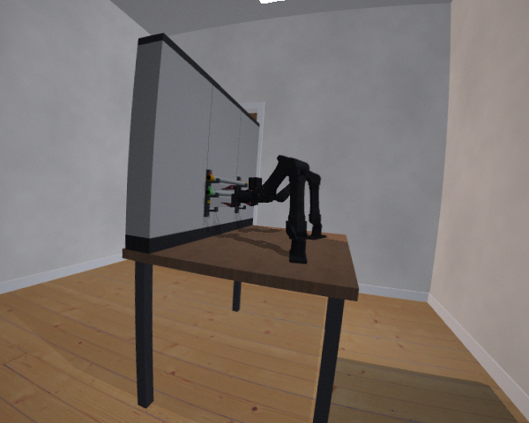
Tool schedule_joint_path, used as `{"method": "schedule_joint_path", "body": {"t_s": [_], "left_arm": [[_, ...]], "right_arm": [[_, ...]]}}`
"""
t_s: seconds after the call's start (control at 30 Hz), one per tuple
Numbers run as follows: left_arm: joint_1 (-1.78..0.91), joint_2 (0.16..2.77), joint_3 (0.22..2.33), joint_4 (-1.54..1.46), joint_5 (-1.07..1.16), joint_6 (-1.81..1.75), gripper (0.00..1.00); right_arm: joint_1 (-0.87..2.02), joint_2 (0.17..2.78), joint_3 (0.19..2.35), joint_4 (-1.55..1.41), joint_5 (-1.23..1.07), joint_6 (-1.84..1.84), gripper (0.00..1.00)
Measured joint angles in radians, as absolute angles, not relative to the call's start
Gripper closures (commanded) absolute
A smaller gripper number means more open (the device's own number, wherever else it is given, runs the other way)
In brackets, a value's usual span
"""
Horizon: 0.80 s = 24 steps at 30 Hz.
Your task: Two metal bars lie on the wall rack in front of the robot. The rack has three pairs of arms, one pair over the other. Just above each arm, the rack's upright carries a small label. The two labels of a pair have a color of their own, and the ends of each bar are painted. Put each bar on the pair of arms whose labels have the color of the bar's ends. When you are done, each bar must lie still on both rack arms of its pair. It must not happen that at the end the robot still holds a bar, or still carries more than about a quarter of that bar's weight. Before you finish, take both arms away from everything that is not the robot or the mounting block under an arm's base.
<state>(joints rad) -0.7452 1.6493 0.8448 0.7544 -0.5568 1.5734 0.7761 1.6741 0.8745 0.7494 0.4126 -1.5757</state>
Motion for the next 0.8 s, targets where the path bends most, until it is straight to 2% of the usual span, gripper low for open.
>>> {"method": "schedule_joint_path", "body": {"t_s": [0.8], "left_arm": [[-0.795,1.562,0.758,0.756,-0.605,1.573,0.26]], "right_arm": [[0.813,1.581,0.778,0.754,0.449,-1.576,0.26]]}}
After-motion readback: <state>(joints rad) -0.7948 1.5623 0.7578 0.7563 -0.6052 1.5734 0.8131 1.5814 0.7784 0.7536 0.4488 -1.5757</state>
